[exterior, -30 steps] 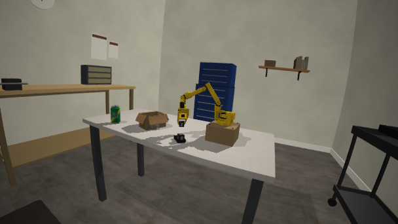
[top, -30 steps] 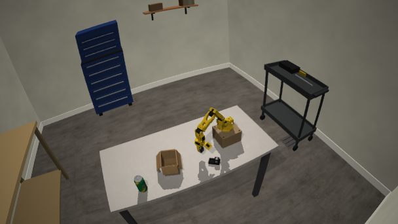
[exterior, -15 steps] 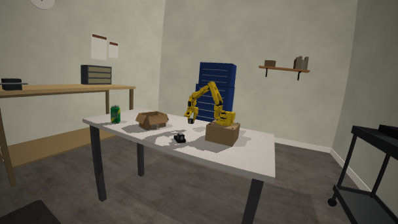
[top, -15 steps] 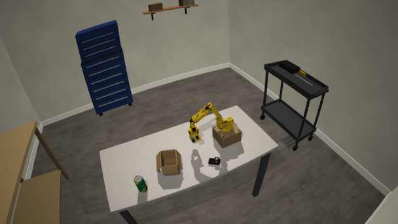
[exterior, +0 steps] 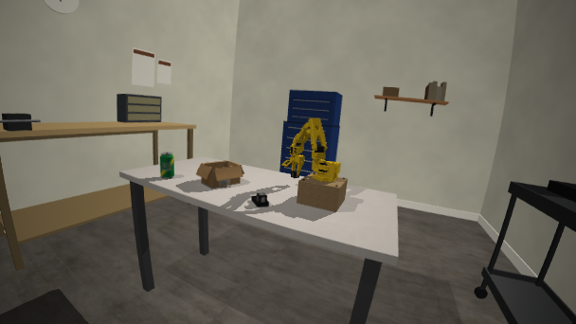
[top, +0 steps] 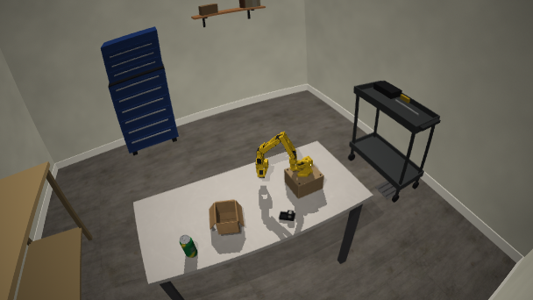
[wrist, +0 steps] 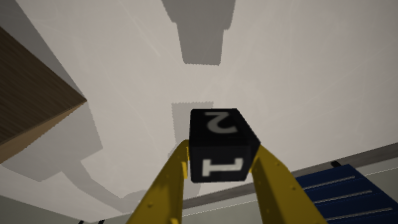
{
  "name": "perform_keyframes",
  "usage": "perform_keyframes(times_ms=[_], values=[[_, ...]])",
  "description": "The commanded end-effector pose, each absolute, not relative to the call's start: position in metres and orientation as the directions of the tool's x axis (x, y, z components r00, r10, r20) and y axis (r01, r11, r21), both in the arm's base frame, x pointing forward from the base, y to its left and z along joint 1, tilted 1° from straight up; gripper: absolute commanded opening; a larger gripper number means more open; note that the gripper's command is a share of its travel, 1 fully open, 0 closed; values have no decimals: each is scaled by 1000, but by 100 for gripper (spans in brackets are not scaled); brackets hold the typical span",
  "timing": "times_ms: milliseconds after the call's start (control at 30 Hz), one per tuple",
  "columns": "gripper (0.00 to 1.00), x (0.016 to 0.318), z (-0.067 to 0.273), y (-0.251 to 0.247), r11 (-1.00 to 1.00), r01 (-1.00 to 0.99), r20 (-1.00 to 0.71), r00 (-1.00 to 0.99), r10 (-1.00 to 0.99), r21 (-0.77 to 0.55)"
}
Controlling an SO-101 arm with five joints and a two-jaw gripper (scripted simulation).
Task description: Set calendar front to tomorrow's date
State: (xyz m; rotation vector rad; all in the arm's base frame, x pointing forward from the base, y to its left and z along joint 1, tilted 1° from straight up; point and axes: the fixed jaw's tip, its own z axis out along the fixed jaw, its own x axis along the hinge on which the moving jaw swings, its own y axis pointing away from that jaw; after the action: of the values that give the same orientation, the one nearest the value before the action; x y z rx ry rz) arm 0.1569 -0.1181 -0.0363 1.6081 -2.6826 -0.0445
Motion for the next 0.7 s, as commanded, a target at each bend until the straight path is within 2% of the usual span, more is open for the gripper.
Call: perform_keyframes(times_ms=[0,367,667], values=[[0,143,-34,-137,572,-820,-1,-572,-820,5],[0,117,-36,-153,688,-725,-1,-688,-725,5],[0,112,-36,-155,712,-702,-1,-712,-702,5]])
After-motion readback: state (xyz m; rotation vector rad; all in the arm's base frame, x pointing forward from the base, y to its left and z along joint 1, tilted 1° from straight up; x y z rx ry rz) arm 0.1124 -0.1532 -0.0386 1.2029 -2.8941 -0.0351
